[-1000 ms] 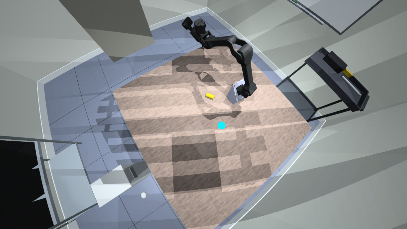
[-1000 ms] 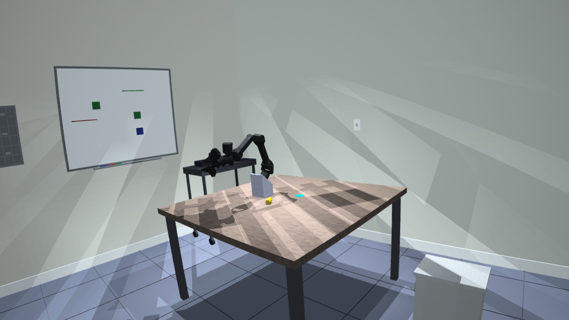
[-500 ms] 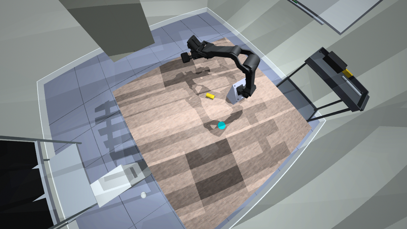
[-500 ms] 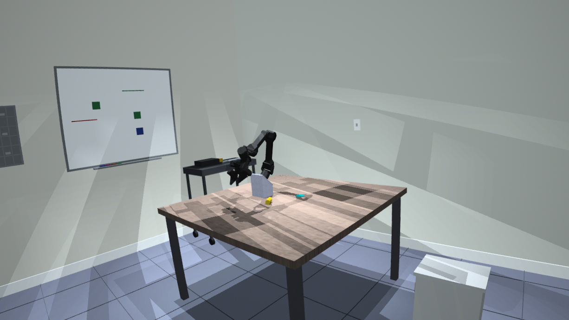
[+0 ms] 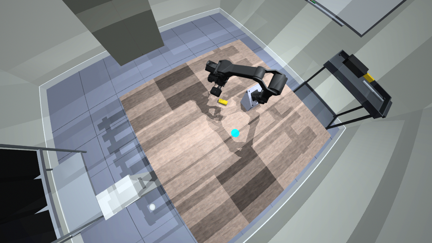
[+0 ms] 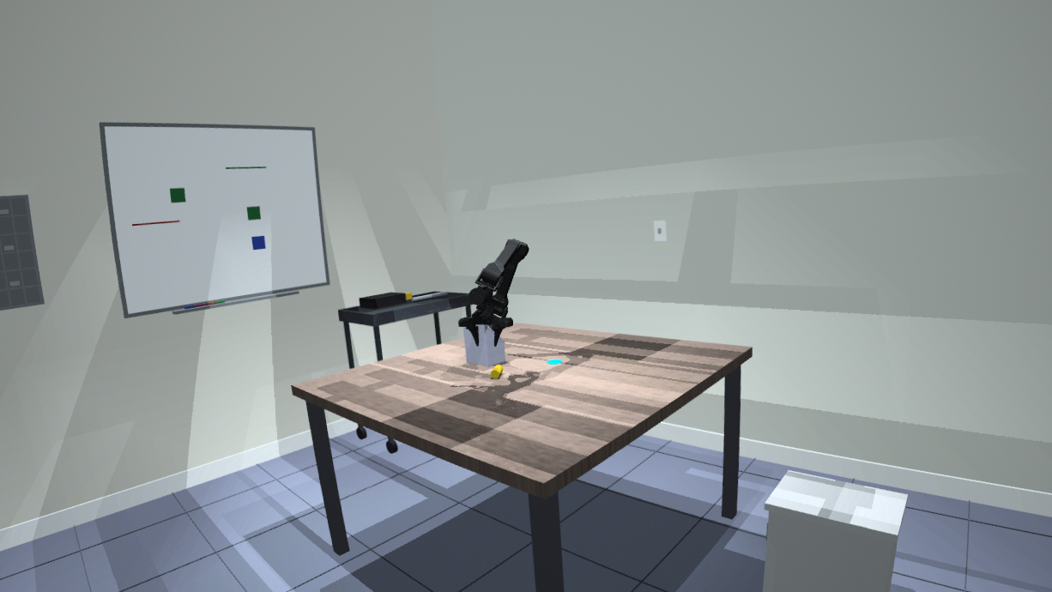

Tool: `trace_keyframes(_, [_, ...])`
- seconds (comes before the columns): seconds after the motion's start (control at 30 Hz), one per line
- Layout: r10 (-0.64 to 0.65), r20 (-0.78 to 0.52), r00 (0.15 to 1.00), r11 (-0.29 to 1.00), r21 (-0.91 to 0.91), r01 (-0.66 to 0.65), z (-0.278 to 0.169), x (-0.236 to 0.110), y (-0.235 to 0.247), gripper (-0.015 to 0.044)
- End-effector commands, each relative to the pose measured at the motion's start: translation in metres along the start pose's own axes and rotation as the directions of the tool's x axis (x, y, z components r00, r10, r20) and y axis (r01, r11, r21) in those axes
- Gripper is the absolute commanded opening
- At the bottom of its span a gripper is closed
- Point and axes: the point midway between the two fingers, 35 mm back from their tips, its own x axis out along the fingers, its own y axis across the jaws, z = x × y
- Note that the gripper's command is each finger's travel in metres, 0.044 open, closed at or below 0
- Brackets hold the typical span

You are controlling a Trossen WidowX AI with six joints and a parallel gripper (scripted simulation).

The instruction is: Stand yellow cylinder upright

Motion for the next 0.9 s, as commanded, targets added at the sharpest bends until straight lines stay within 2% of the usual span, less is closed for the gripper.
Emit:
trace_keyframes(0.0, [0.032, -0.091, 0.995, 0.997, -0.069, -0.038, -0.030, -0.002, 0.014, 0.0309])
trace_keyframes(0.17, [0.032, -0.091, 0.995, 0.997, -0.069, -0.038, -0.030, 0.000, 0.014, 0.0309])
trace_keyframes(0.43, [0.034, -0.093, 0.995, 0.997, -0.069, -0.041, -0.039, 0.100, 0.019, 0.0309])
trace_keyframes(0.6, [0.035, -0.094, 0.995, 0.997, -0.070, -0.042, -0.042, 0.108, 0.018, 0.0309])
trace_keyframes(0.87, [0.035, -0.094, 0.995, 0.997, -0.070, -0.042, -0.042, 0.108, 0.018, 0.0105])
